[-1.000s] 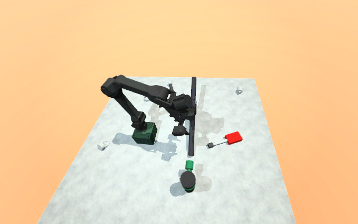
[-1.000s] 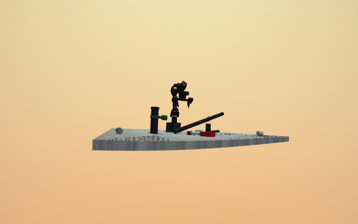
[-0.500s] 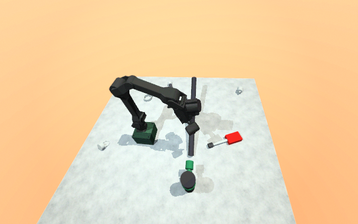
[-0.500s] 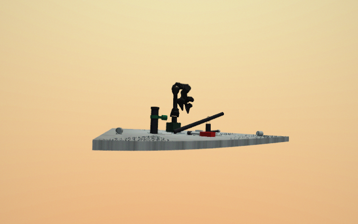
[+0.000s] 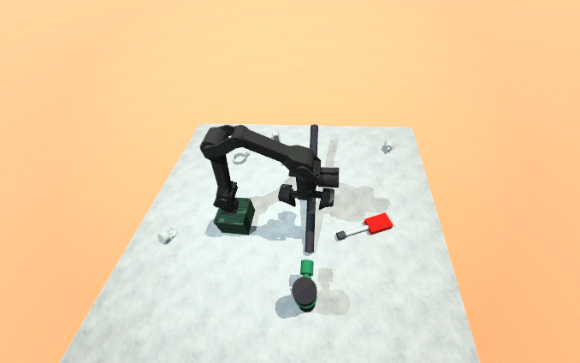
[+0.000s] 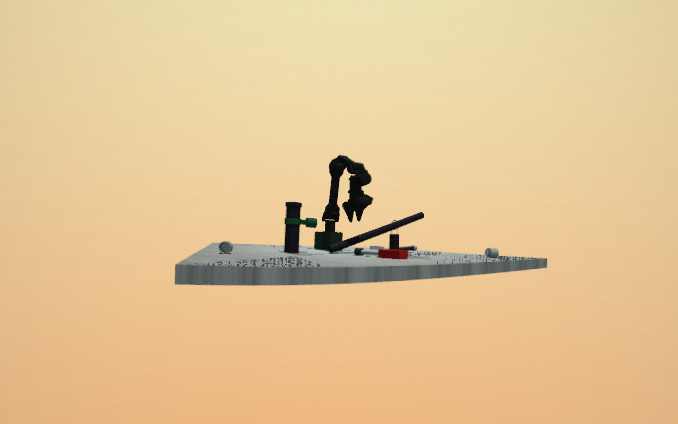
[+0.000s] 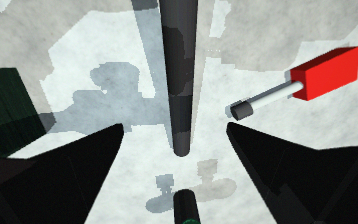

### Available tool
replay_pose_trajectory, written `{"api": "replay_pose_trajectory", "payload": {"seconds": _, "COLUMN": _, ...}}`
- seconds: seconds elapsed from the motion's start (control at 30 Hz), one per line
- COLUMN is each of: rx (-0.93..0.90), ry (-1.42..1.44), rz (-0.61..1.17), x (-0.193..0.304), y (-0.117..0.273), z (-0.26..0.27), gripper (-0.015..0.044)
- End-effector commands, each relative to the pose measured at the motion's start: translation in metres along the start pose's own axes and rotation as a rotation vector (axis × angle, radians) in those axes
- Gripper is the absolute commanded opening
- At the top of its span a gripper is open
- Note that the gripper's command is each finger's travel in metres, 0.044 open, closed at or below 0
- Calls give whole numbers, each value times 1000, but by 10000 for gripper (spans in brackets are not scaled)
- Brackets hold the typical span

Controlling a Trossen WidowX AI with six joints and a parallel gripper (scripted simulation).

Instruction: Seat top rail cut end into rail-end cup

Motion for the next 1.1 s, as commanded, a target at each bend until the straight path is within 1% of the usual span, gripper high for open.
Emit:
{"api": "replay_pose_trajectory", "payload": {"seconds": 0.0, "rx": -12, "ry": 83, "rz": 0, "x": -1, "y": 1, "z": -4, "gripper": 440}}
{"api": "replay_pose_trajectory", "payload": {"seconds": 0.13, "rx": -12, "ry": 83, "rz": 0, "x": -1, "y": -2, "z": -4, "gripper": 440}}
{"api": "replay_pose_trajectory", "payload": {"seconds": 0.3, "rx": -12, "ry": 83, "rz": 0, "x": -1, "y": -34, "z": -3, "gripper": 440}}
{"api": "replay_pose_trajectory", "payload": {"seconds": 0.43, "rx": -12, "ry": 83, "rz": 0, "x": -1, "y": -36, "z": -3, "gripper": 440}}
{"api": "replay_pose_trajectory", "payload": {"seconds": 0.57, "rx": -12, "ry": 83, "rz": 0, "x": -1, "y": -48, "z": -3, "gripper": 440}}
{"api": "replay_pose_trajectory", "payload": {"seconds": 1.07, "rx": -12, "ry": 82, "rz": 0, "x": -1, "y": -66, "z": -4, "gripper": 440}}
Point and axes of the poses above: the point midway between the two fingers, 35 mm back from their tips, its own y axis back along the fingers, its own z axis across the jaws, x = y × z, the point moved 9 cm from there along y, back along the fingers, and after that the axes turned 14 degrees about y, right-handed, at the moved point
